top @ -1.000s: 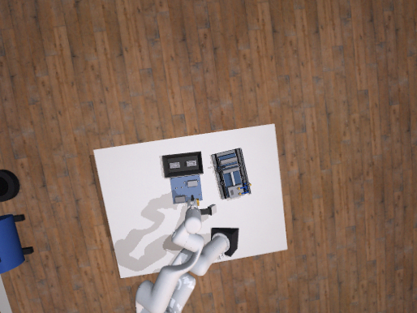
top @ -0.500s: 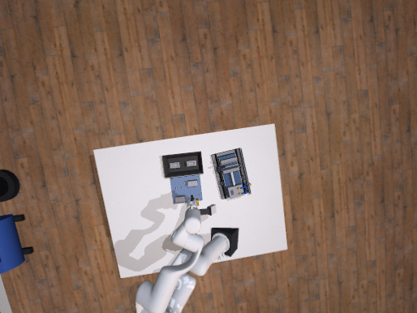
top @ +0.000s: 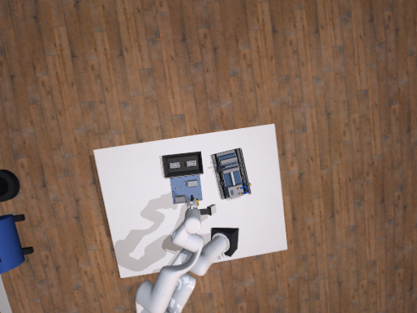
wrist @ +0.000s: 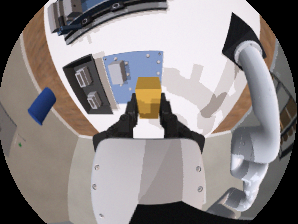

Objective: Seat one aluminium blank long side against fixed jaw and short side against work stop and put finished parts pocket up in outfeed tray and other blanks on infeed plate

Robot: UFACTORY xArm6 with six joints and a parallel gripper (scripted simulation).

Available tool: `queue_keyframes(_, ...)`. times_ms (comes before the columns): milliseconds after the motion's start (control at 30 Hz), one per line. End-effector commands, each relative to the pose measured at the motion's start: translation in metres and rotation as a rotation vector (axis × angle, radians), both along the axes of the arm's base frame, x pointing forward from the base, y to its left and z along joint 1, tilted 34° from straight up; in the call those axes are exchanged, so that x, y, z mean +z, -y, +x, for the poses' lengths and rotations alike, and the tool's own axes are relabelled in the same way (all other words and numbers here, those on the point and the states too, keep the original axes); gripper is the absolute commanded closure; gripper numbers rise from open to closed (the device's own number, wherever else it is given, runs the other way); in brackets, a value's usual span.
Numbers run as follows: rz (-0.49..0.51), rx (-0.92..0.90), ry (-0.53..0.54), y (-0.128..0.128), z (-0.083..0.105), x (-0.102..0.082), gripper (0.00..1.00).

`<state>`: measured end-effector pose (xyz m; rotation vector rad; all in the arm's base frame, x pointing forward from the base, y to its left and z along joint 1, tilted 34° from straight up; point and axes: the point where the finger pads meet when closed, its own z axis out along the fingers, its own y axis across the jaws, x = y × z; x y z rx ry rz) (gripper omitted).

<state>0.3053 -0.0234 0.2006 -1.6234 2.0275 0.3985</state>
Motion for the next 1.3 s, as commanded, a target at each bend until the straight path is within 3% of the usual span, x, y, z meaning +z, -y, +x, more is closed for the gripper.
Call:
queue_keyframes(0,-0.002,-0.001,0.003,0.001,0.001,0.001,1.00)
queue_keyframes(567,-0.002,-0.001,0.003,-0.003,0.002,-0.005,1.00)
queue_keyframes(1267,-0.002,-0.001,0.003,-0.019,0.009,-0.030,1.00)
